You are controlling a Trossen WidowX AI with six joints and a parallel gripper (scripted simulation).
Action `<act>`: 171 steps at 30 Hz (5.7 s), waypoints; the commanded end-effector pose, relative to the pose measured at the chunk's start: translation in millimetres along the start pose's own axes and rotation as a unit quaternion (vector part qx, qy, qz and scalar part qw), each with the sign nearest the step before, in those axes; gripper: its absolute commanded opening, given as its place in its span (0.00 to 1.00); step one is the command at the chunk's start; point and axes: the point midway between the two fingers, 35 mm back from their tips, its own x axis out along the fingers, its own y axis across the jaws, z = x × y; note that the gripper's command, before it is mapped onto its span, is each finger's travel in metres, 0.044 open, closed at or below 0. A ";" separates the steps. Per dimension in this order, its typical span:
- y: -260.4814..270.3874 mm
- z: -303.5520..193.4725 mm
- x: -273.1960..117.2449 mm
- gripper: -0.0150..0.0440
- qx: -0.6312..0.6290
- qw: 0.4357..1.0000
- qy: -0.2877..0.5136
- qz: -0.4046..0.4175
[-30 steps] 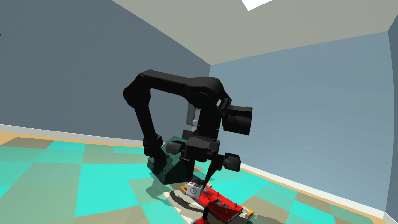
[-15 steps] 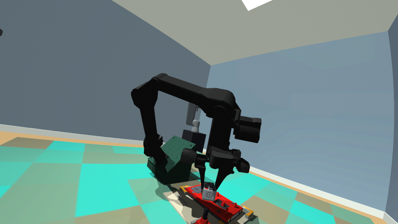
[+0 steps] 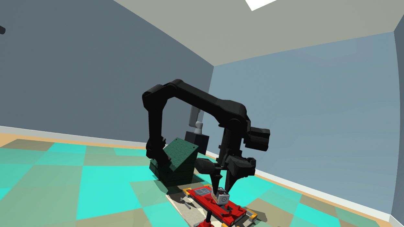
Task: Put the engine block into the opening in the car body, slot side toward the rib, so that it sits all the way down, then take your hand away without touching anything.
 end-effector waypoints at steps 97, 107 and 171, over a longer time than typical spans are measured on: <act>54.7 -37.4 29.6 0.52 -0.138 0.990 0.002 -0.005; 54.6 -37.5 29.6 0.52 -0.273 0.962 0.003 -0.004; 54.5 -36.7 38.7 0.52 -0.218 0.976 0.003 -0.005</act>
